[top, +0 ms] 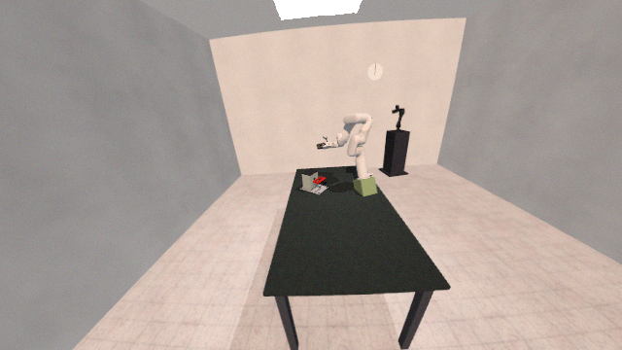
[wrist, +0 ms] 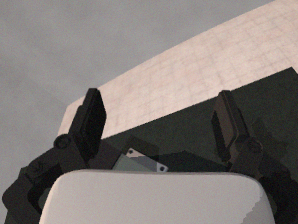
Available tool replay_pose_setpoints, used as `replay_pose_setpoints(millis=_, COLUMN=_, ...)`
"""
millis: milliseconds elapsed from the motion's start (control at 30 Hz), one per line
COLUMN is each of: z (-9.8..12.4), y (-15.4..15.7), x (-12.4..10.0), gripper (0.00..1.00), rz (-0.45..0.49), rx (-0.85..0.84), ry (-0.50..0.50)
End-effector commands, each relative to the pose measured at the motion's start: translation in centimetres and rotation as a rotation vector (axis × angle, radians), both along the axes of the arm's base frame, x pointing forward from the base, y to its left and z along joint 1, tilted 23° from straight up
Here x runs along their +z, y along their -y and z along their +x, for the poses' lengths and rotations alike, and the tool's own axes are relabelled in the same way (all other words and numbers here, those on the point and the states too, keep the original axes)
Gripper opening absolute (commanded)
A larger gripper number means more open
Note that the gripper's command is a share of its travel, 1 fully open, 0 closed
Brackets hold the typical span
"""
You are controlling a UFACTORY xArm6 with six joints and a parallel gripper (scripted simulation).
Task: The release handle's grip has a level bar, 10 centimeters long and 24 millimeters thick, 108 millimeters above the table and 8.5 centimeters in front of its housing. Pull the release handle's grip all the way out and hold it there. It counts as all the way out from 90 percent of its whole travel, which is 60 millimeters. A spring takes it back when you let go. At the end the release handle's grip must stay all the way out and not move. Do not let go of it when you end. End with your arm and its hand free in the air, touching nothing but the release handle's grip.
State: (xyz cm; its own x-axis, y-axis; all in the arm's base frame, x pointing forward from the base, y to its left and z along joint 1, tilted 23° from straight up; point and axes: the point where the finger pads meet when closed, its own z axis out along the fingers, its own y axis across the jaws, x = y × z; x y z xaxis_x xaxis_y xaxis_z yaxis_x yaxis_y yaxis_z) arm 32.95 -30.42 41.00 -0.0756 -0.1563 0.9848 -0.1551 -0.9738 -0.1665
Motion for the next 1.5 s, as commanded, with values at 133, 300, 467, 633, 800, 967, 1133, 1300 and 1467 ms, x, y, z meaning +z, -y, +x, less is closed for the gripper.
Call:
replay_pose_setpoints(millis=133, z=0.0, y=0.0, x=0.2, gripper=1.0, rz=-0.003, rx=0.0, ry=0.002)
replay_pose_setpoints(millis=300, z=0.0, y=0.0, x=0.2, gripper=1.0, rz=-0.003, rx=0.0, ry=0.002)
replay_pose_setpoints(millis=467, z=0.0, y=0.0, x=0.2, gripper=1.0, rz=-0.003, rx=0.0, ry=0.002)
replay_pose_setpoints(millis=633, z=0.0, y=0.0, x=0.2, gripper=1.0, rz=-0.003, rx=0.001, ry=0.002)
replay_pose_setpoints(millis=800, z=0.2, y=-0.1, x=0.1, gripper=1.0, rz=-0.003, rx=0.005, ry=-0.001)
replay_pose_setpoints(millis=967, z=0.8, y=-0.4, x=0.1, gripper=1.0, rz=-0.004, rx=0.017, ry=-0.01)
replay_pose_setpoints(millis=1133, z=1.3, y=-0.7, x=0.0, gripper=1.0, rz=-0.005, rx=0.03, ry=-0.019)
replay_pose_setpoints(millis=1300, z=2.8, y=-1.5, x=-0.2, gripper=1.0, rz=-0.009, rx=0.064, ry=-0.043)
replay_pose_setpoints(millis=1467, z=5.0, y=-2.8, x=-0.5, gripper=1.0, rz=-0.018, rx=0.112, ry=-0.077)
